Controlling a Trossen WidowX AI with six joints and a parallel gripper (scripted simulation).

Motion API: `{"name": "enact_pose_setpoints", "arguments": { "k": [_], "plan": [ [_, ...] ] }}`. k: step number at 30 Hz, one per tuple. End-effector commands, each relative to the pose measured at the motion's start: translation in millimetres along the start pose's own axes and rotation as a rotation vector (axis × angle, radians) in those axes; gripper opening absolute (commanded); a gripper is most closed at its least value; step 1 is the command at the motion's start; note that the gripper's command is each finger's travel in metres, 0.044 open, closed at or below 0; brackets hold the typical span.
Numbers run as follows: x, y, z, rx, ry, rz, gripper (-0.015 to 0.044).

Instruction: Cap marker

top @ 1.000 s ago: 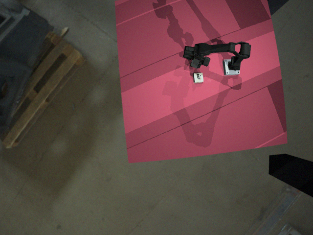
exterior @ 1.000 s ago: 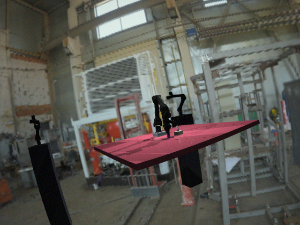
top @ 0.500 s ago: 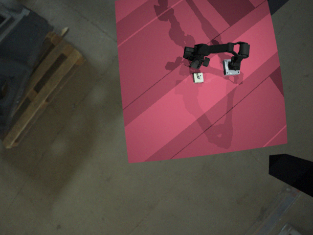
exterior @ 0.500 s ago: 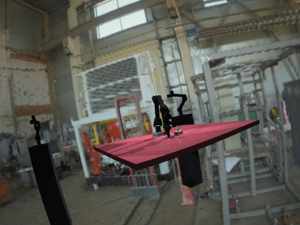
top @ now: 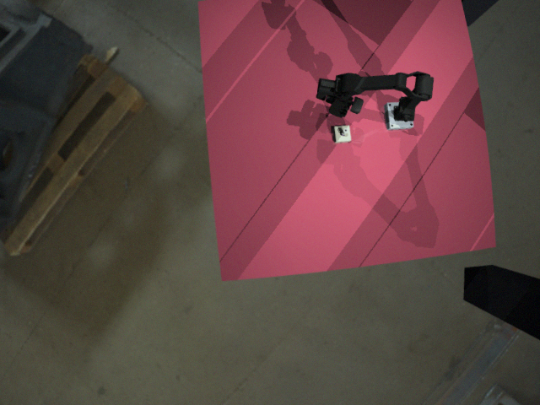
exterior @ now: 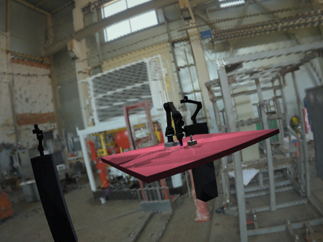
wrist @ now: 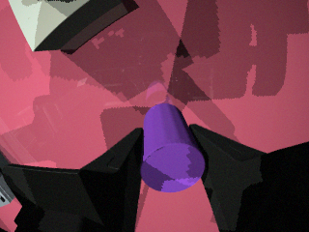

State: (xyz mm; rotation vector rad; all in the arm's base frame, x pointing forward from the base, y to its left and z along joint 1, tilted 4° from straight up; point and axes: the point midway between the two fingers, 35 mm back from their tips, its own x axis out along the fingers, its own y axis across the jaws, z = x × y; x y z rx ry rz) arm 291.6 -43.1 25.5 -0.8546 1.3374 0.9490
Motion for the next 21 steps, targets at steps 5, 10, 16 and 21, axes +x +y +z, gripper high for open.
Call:
{"name": "enact_pose_setpoints", "arguments": {
  "k": [5, 10, 16, 21],
  "plan": [
    [-24, -1, 0, -0.001, 0.001, -0.007, 0.0],
    [-39, 0, 0, -0.001, 0.002, -0.007, 0.0],
    [-45, 3, 8, -0.001, 0.001, -0.007, 0.0],
    [-52, 9, 24, -0.001, 0.0, -0.007, 0.0]
  ]
}}
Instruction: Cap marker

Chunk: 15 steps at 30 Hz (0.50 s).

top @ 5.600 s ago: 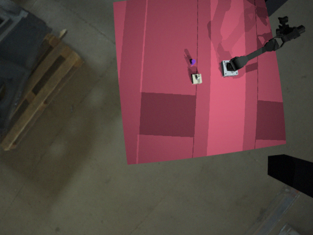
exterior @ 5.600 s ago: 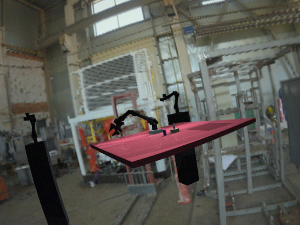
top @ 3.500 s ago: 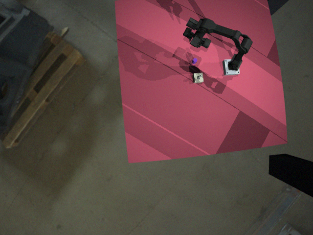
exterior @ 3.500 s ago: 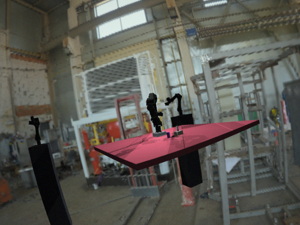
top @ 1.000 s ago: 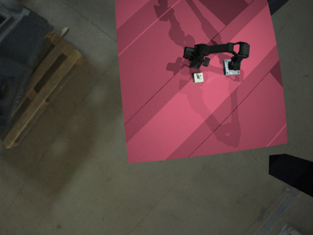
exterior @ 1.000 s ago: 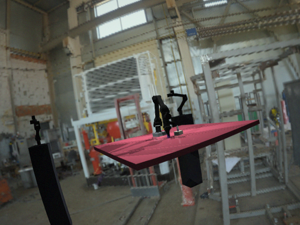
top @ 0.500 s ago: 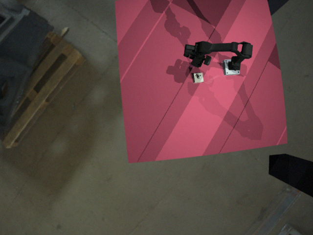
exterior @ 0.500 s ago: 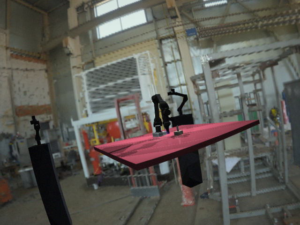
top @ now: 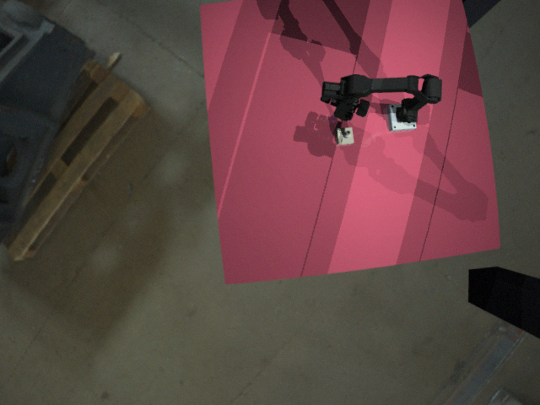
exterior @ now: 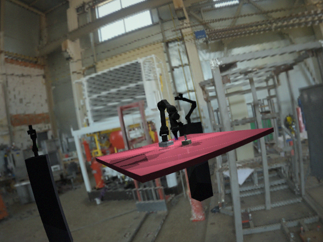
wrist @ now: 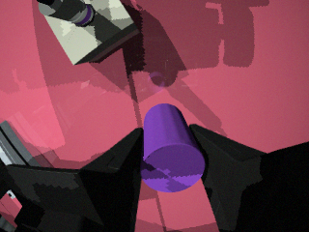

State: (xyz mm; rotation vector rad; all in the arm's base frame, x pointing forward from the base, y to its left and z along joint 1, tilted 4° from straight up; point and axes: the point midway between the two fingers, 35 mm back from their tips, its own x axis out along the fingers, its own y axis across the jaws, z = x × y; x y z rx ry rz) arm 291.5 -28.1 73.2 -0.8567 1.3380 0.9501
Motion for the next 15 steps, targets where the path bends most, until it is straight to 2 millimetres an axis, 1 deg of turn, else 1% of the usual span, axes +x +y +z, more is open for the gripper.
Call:
{"name": "enact_pose_setpoints", "arguments": {
  "k": [1, 15],
  "plan": [
    [-7, 3, 10, 0.001, -0.001, -0.008, 0.0],
    [-28, 26, 51, -0.005, -0.005, -0.01, 0.0]
  ]
}}
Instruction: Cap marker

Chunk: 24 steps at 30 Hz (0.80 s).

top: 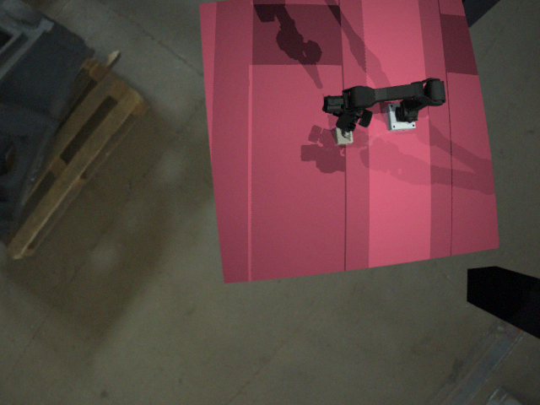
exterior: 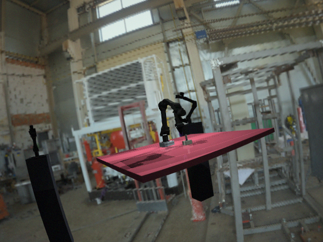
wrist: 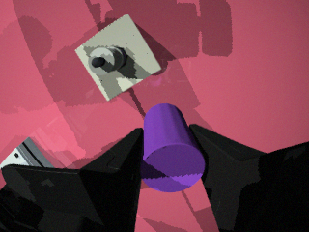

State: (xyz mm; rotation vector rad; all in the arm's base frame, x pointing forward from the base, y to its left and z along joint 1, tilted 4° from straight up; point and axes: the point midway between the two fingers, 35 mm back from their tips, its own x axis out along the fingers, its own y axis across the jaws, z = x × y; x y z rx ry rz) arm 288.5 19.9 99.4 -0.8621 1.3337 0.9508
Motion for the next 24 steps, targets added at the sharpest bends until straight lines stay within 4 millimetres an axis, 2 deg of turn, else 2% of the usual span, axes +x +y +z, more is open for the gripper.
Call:
{"name": "enact_pose_setpoints", "arguments": {
  "k": [1, 17, 24],
  "plan": [
    [-7, 5, 9, -0.001, -0.004, -0.006, 0.0],
    [-29, 39, 46, 0.005, -0.008, 0.001, 0.0],
    [-25, 40, 48, 0.005, -0.008, 0.001, 0.0]
  ]
}}
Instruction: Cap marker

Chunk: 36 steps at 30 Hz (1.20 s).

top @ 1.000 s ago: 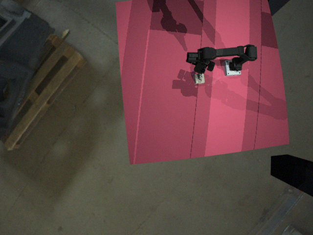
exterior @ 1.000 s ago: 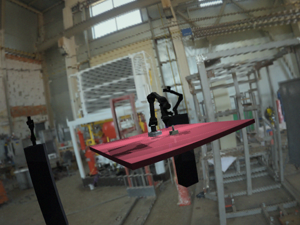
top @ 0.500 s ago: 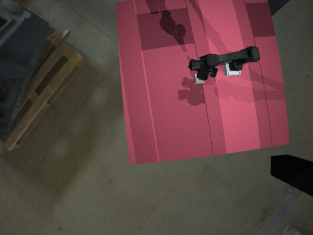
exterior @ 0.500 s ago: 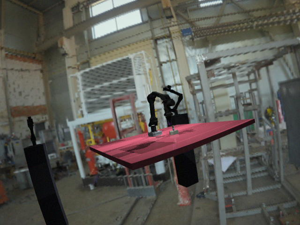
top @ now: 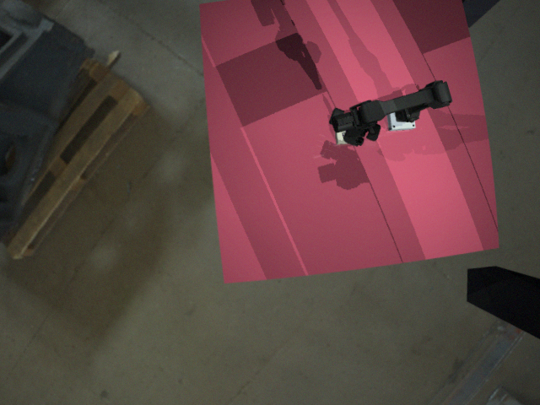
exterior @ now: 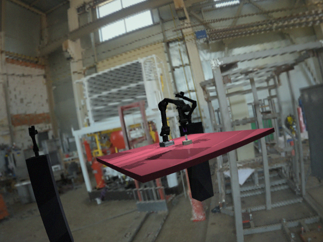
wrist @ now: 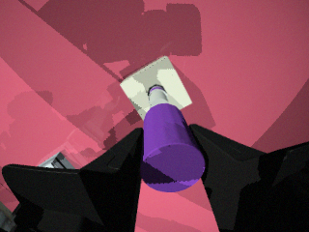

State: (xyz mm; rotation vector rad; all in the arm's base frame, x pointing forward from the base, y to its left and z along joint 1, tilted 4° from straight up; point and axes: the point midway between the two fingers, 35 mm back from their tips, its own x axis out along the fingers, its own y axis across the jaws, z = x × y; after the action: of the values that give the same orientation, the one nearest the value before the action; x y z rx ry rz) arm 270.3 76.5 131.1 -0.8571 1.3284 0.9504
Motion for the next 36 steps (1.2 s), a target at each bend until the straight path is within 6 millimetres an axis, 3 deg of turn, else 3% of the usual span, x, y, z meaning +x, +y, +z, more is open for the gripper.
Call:
{"name": "enact_pose_setpoints", "arguments": {
  "k": [1, 36],
  "plan": [
    [3, 1, 1, 0.003, -0.001, 0.002, 0.0],
    [55, 1, 1, 0.003, -0.002, 0.002, 0.0]
  ]
}}
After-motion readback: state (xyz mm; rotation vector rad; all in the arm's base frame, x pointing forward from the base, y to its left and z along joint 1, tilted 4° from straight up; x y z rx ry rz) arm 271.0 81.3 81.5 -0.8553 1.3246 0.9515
